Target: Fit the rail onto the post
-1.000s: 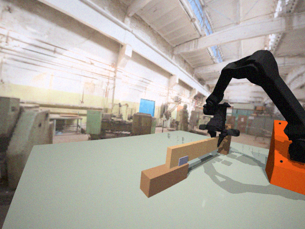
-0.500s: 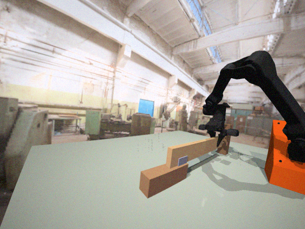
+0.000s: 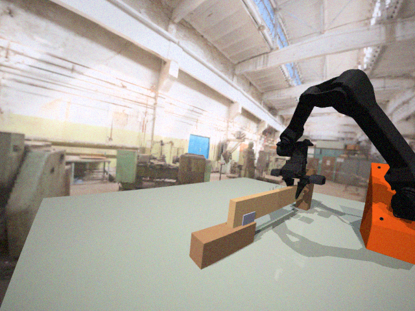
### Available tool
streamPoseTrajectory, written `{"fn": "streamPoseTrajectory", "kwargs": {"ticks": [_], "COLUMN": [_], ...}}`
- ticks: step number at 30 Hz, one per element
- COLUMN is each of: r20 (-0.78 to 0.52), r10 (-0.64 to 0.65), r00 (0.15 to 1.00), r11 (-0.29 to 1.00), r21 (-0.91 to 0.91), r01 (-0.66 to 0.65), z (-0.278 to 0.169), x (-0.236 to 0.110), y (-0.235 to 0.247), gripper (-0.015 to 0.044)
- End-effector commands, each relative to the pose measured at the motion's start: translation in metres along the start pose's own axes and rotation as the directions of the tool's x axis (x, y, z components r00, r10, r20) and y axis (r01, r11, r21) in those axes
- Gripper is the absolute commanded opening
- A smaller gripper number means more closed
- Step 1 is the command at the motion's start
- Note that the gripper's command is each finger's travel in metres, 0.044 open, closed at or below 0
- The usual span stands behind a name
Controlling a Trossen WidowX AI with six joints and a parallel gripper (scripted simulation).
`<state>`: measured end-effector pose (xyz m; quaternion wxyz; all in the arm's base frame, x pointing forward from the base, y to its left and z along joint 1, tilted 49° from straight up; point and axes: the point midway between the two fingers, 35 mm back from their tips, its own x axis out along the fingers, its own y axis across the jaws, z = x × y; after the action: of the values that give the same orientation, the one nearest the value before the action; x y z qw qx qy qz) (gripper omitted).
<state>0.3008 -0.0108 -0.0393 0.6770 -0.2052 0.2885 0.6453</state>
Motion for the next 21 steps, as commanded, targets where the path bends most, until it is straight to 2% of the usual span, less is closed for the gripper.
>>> {"fn": "streamPoseTrajectory", "kwargs": {"ticks": [1, 21], "r20": [-0.001, -0.001], "r10": [-0.006, -0.006], "r00": [1.000, 1.000], "r11": [1.000, 1.000], "r21": [-0.002, -0.002], "r01": [0.006, 0.006], "z": [-0.0021, -0.0079], "x": [-0.0018, -0.0007], "y": [-0.0016, -0.0014], "gripper": [0.0000, 0.0000]}}
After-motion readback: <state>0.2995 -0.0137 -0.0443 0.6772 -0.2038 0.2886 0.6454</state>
